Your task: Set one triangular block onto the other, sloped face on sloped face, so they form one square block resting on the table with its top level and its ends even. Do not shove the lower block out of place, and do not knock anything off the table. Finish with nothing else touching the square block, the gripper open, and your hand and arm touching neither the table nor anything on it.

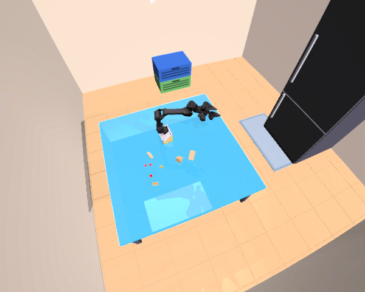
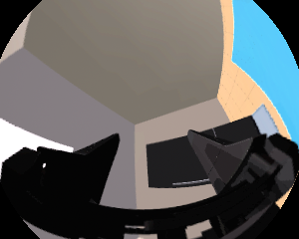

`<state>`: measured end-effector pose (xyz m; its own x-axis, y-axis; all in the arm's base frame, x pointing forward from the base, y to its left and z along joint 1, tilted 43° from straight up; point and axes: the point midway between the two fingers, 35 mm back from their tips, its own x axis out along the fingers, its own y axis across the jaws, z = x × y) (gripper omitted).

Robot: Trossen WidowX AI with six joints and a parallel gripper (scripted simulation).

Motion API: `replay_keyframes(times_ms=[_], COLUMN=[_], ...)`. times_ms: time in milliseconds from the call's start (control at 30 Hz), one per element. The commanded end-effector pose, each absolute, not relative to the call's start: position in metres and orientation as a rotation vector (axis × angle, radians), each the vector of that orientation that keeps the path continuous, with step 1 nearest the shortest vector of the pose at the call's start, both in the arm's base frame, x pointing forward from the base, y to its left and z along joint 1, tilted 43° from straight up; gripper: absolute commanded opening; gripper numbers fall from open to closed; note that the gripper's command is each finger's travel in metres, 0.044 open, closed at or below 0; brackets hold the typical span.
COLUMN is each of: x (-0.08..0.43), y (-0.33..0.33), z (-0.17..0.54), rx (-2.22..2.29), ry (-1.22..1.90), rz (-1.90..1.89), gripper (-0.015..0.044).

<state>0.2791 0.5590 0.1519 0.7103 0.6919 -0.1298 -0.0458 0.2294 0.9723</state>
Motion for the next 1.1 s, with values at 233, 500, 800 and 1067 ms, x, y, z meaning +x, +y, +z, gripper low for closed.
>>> replay_keyframes(times_ms=[233,500,800,1067], x=[0.303,0.299,0.283,0.266], y=[0.480,0.396,0.292,0.208], z=[-0.006,-0.075,-0.110,-0.101], rx=[0.051,-0.829,-1.857,-2.787], ry=[0.647,0.770,1.006,1.310], rz=[0.334,0.310,0.453,0.875], gripper=[0.0440,0.0440,0.0440,0.0440])
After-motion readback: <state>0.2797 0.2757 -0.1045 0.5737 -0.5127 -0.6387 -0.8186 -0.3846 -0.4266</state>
